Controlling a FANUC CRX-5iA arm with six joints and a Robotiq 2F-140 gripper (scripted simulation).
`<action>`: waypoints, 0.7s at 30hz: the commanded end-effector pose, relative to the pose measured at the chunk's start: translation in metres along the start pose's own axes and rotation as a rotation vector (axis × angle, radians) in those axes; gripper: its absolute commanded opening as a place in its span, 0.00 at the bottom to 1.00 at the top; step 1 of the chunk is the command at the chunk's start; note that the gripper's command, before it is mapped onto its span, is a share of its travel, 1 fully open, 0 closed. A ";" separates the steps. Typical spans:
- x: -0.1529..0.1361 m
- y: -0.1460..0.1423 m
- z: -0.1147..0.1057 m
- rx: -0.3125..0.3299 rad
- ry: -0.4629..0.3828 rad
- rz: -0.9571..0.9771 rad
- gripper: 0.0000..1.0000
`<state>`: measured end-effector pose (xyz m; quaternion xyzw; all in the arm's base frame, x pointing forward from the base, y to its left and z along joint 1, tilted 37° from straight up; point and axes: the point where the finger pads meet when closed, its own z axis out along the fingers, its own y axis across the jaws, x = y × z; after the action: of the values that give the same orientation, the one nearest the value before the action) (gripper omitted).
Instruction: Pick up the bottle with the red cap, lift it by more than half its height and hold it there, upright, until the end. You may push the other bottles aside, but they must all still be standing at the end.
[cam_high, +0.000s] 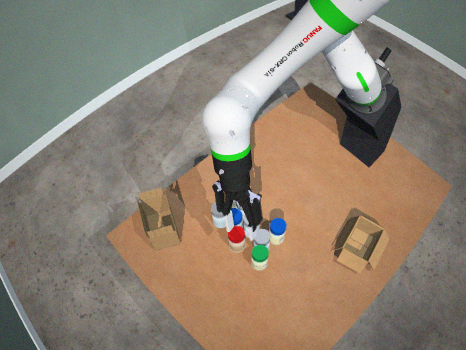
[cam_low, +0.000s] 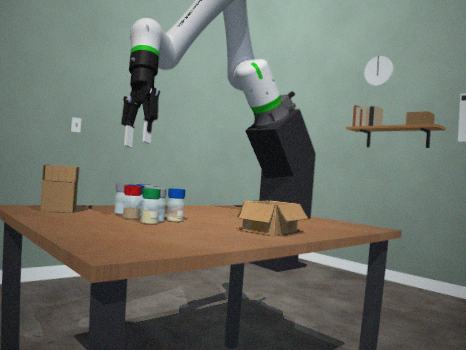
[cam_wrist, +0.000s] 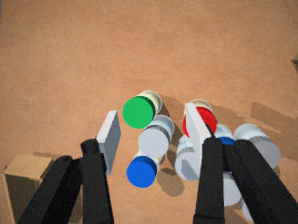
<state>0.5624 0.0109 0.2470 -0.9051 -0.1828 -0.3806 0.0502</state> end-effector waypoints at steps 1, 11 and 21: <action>0.000 0.002 -0.004 -0.017 -0.032 0.039 0.51; -0.002 0.006 -0.007 -0.037 -0.051 0.072 0.51; -0.007 0.018 -0.016 -0.099 -0.106 0.165 0.51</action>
<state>0.5539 -0.0101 0.2530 -0.9344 -0.0989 -0.3409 0.0302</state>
